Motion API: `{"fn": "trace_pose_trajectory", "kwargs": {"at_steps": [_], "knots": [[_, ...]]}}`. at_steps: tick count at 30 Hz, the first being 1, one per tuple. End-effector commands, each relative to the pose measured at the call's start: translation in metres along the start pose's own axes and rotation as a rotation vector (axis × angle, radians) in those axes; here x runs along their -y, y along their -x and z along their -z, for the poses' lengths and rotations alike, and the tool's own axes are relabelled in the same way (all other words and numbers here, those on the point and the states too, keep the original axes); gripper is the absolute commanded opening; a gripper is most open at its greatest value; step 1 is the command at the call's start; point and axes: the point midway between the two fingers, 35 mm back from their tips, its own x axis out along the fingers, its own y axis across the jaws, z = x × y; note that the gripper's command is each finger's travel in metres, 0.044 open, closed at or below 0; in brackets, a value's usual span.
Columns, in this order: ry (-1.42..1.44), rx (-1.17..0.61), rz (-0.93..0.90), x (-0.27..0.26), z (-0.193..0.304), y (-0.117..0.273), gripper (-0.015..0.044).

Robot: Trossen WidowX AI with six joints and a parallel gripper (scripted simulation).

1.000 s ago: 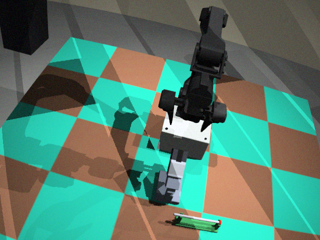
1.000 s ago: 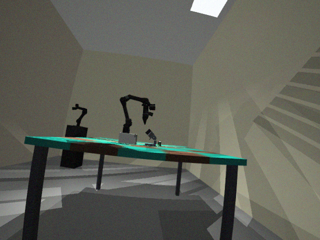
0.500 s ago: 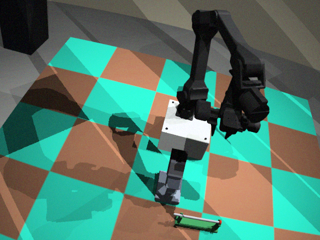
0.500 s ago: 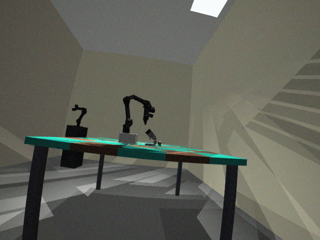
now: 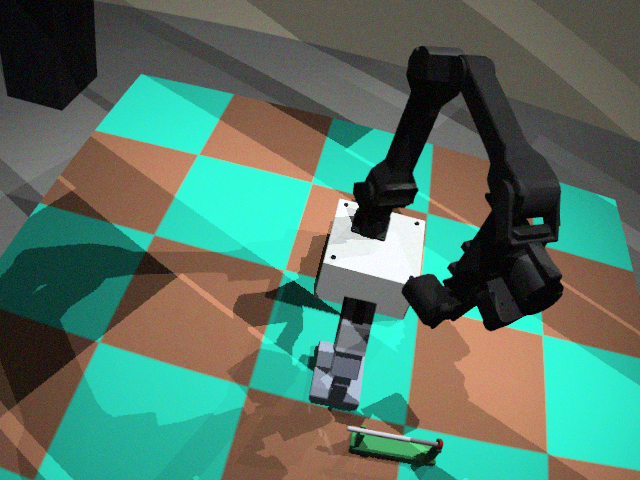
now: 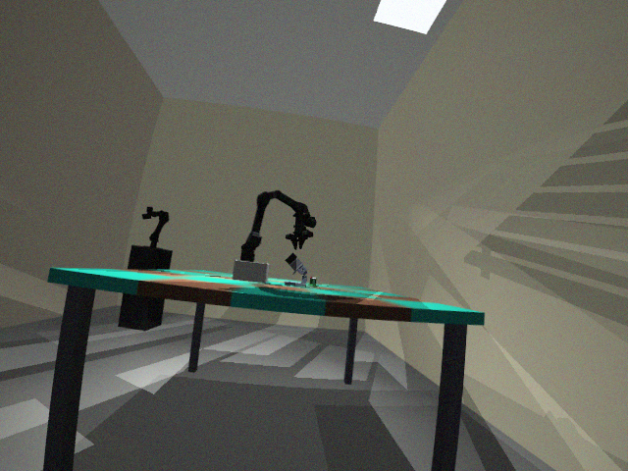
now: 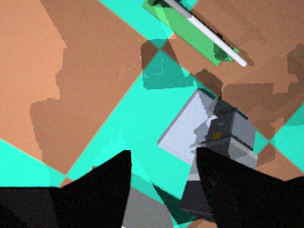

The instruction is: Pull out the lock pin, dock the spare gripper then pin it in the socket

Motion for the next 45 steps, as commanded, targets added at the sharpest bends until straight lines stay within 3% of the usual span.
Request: {"fn": "trace_pose_trajectory", "kwargs": {"at_steps": [1, 4, 9, 21, 32, 45], "knots": [[0.431, -0.053, 0.047, 0.033, -0.043, -0.023, 0.018], [0.697, -0.103, 0.054, 0.052, -0.064, -0.044, 0.018], [0.91, -0.144, 0.05, 0.065, -0.082, -0.063, 0.018], [0.914, -0.145, 0.05, 0.065, -0.083, -0.067, 0.018], [0.914, -0.145, 0.05, 0.059, -0.087, -0.138, 0.018], [0.914, -0.145, 0.05, 0.058, -0.089, -0.155, 0.018]]}}
